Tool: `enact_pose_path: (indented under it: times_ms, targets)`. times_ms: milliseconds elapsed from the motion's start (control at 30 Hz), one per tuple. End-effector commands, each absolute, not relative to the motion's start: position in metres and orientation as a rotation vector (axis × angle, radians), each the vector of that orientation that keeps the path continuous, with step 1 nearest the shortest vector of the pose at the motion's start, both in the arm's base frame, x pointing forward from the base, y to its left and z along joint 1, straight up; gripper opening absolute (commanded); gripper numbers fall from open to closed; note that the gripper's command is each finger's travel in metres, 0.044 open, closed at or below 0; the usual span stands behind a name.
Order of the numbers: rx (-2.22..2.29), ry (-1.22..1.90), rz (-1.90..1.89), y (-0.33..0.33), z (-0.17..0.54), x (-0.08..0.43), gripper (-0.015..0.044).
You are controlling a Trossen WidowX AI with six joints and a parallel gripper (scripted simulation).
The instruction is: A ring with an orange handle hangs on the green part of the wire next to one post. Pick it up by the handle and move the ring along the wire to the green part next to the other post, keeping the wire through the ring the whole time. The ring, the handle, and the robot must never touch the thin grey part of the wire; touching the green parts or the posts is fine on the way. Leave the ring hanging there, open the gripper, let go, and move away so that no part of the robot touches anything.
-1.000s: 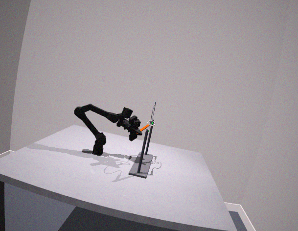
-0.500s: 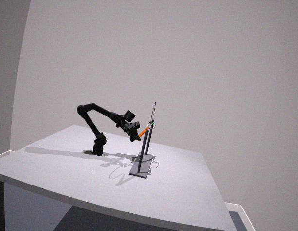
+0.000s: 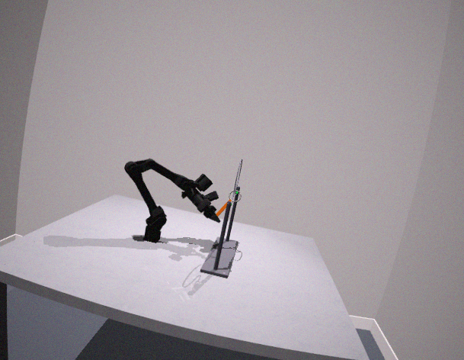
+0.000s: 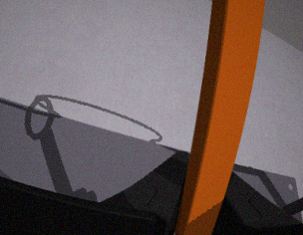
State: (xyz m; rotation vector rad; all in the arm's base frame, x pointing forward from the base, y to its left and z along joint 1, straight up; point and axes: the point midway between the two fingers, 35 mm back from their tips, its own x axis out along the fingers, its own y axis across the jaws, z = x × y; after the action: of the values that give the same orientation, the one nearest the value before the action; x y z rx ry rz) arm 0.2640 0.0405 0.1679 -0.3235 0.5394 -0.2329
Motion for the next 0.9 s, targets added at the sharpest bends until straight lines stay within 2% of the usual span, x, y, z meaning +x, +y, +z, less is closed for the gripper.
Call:
enact_pose_path:
  times_ms: [0, 867]
  targets:
    - [-0.240, 0.541, -0.207, 0.054, 0.167, 0.266, -0.0150]
    - [-0.014, 0.549, -0.144, 0.108, 0.164, 0.267, -0.0150]
